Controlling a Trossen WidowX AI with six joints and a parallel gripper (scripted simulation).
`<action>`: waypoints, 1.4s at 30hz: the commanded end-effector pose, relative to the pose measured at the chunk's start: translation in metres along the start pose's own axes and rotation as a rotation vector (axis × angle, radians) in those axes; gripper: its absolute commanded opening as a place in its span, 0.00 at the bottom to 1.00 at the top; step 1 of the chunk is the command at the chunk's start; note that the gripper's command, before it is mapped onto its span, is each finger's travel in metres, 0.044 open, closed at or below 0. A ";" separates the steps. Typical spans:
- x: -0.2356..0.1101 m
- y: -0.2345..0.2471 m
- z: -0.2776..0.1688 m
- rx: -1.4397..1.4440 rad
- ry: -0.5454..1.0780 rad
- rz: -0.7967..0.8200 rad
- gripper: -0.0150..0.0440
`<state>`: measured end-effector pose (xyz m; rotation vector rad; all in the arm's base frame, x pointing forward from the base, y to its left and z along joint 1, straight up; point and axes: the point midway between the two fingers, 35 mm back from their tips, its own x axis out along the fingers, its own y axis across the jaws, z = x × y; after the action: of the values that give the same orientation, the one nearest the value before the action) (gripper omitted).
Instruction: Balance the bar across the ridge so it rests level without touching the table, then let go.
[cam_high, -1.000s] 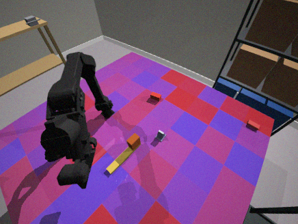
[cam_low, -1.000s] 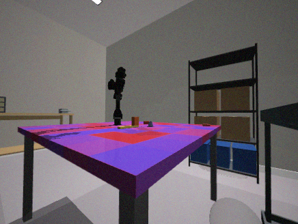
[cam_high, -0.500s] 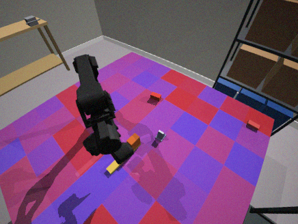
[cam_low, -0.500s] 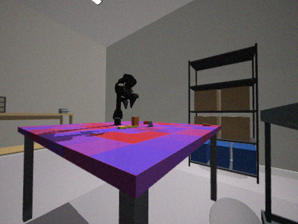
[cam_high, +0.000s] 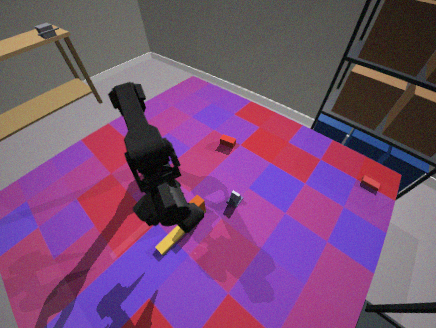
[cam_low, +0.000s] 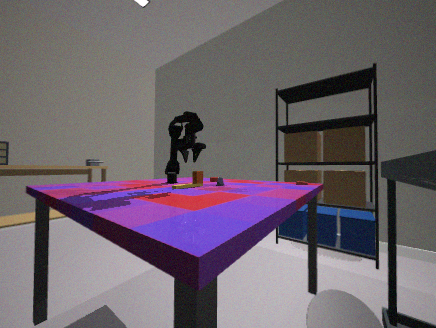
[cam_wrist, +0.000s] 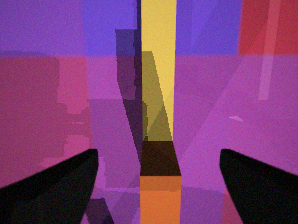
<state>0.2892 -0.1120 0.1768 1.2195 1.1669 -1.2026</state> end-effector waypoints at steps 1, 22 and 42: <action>0.023 0.002 -0.001 -0.007 0.009 -0.007 0.79; 0.106 -0.004 -0.003 -0.007 0.009 -0.007 0.79; 0.129 -0.004 -0.004 -0.007 0.009 -0.008 0.79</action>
<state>0.2884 -0.1113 0.0490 1.2167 1.1787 -1.2066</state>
